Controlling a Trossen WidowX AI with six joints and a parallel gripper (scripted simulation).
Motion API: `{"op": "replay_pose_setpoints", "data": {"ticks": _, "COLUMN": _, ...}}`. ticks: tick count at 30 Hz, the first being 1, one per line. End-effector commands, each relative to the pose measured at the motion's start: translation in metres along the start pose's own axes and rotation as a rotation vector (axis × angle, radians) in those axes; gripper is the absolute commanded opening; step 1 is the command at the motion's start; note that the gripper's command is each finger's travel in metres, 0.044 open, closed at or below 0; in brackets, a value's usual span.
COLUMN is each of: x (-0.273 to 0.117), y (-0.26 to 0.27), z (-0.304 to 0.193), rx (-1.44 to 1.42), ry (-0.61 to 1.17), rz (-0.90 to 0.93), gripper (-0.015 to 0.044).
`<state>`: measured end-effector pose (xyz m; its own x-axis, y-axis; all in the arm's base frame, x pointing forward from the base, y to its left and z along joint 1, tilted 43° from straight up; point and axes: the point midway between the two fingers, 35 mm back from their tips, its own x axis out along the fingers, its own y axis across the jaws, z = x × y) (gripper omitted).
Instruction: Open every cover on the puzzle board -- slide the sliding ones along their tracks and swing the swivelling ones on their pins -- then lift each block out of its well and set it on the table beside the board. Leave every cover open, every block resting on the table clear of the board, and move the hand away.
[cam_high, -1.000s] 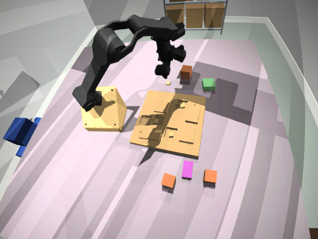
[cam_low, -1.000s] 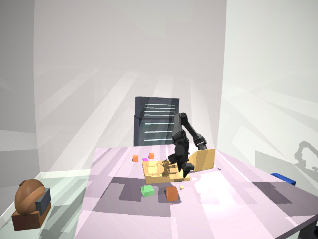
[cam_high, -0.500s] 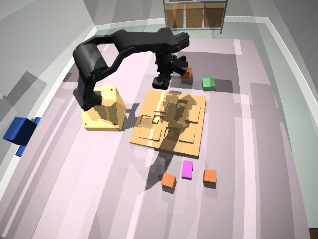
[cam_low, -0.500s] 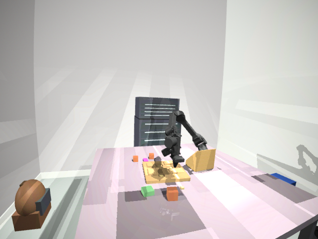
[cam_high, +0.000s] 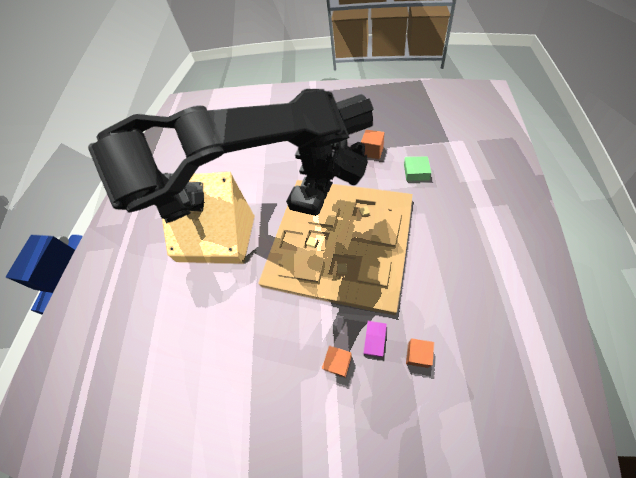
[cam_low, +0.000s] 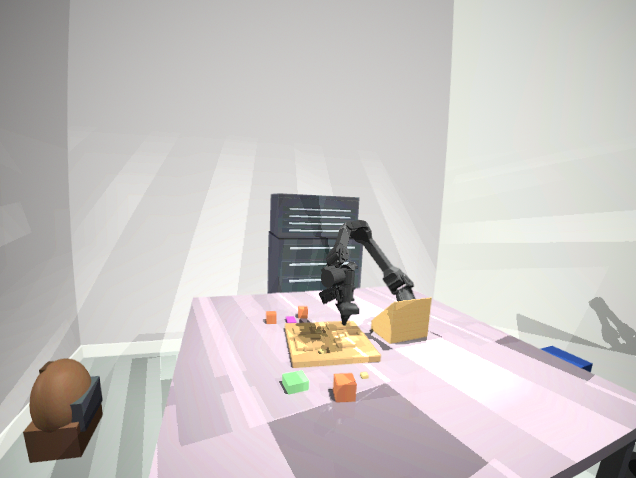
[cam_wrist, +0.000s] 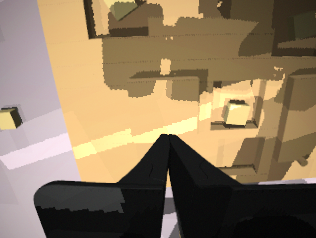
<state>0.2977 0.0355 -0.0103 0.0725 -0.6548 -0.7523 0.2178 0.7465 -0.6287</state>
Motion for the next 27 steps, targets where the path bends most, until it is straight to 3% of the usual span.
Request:
{"op": "replay_pose_setpoints", "data": {"ticks": 1, "x": 0.004, "y": -0.019, "z": -0.003, "rx": 0.004, "ry": 0.0, "rz": -0.011, "gripper": 0.0}}
{"op": "replay_pose_setpoints", "data": {"ticks": 11, "x": 0.01, "y": -0.07, "z": -0.013, "rx": 0.038, "ry": -0.007, "rz": -0.024, "gripper": 0.0}}
{"op": "replay_pose_setpoints", "data": {"ticks": 27, "x": 0.06, "y": -0.075, "z": -0.013, "rx": 0.039, "ry": -0.007, "rz": -0.026, "gripper": 0.0}}
